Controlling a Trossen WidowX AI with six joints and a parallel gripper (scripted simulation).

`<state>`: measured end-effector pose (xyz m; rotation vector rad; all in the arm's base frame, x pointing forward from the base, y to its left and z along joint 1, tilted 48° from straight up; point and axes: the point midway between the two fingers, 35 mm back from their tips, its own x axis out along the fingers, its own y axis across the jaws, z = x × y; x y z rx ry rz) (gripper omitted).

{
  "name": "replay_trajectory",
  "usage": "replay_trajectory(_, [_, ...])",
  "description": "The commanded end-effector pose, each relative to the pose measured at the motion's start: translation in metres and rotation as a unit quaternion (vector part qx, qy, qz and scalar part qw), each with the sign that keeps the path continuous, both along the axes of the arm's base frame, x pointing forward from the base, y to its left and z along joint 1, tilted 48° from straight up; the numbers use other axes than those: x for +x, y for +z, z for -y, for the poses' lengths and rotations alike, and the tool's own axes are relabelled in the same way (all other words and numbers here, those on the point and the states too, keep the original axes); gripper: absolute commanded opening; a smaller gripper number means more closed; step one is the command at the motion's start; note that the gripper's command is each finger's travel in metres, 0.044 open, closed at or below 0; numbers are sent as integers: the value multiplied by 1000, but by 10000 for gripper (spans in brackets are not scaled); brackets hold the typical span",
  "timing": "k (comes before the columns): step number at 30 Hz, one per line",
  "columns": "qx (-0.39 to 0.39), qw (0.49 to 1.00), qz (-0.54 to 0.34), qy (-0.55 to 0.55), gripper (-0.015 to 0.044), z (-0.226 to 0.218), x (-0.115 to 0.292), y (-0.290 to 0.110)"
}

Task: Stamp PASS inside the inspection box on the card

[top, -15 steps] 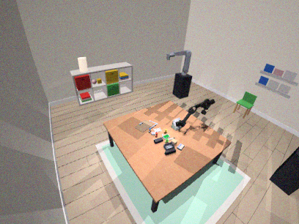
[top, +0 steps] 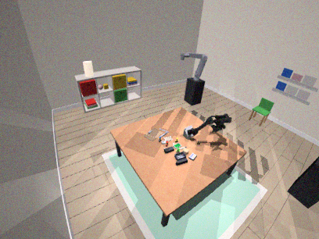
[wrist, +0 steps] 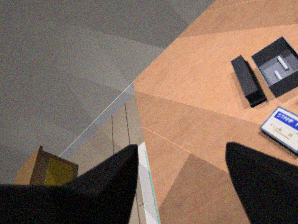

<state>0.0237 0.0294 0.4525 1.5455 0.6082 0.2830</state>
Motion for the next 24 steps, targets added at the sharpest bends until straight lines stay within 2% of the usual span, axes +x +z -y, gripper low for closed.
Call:
replay_trajectory(1, [-93, 995, -22, 32, 216, -27, 41, -12])
replay_trajectory(6, [-212, 971, -60, 96, 216, -58, 99, -42])
replay_trajectory(12, [-332, 910, -132, 211, 216, -80, 175, -116])
replay_trajectory(18, [-357, 860, -165, 326, 216, -82, 223, -181])
replay_trajectory(24, [-320, 817, -152, 455, 216, -75, 259, -255])
